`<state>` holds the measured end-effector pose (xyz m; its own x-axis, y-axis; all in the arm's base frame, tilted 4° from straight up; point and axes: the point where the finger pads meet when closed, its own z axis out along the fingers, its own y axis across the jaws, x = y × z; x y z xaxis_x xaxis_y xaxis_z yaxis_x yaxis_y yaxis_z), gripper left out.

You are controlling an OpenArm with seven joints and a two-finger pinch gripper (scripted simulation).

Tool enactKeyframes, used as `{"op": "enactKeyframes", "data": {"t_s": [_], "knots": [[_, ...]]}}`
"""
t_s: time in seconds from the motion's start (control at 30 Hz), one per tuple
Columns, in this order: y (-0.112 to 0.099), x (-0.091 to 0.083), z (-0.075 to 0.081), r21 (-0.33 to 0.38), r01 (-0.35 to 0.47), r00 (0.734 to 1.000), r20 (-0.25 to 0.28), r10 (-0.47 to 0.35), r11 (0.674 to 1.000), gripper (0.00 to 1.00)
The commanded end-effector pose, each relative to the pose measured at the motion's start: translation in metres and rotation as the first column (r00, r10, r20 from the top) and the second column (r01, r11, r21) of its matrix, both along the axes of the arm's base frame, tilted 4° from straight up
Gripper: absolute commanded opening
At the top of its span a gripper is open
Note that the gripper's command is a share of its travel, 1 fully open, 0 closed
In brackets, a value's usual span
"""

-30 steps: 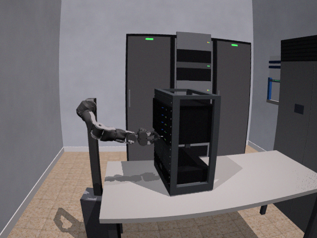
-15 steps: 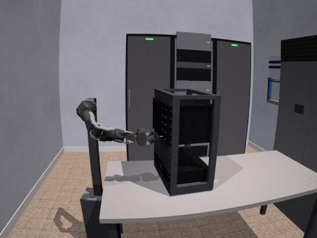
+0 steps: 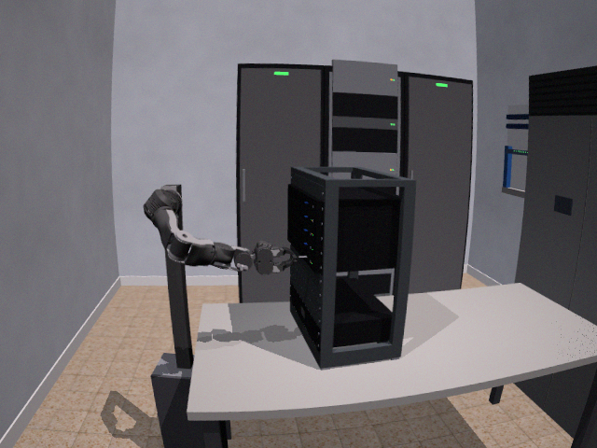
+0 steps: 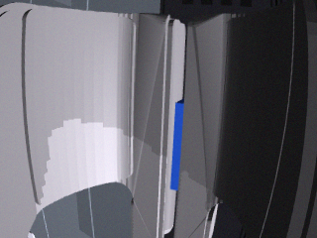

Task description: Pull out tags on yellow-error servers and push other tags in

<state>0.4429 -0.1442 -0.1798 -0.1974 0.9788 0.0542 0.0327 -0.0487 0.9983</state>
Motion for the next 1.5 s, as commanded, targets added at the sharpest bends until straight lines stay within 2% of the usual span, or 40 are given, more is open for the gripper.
{"op": "enactKeyframes", "data": {"t_s": [0.0,0.17,1.03,1.07,1.47], "knots": [[0.0,-0.003,-0.002,0.001,-0.002,1.0,-0.003,0.002,1.0,0.0],[-0.002,-0.012,-0.001,0.001,-0.002,1.0,-0.003,0.002,1.0,0.0],[-0.003,-0.017,-0.001,0.001,-0.002,1.0,-0.003,0.002,1.0,0.0],[-0.003,-0.017,-0.001,0.001,-0.002,1.0,-0.003,0.002,1.0,0.1],[-0.004,-0.017,-0.001,0.0,0.0,1.0,-0.004,0.0,1.0,0.1]]}}
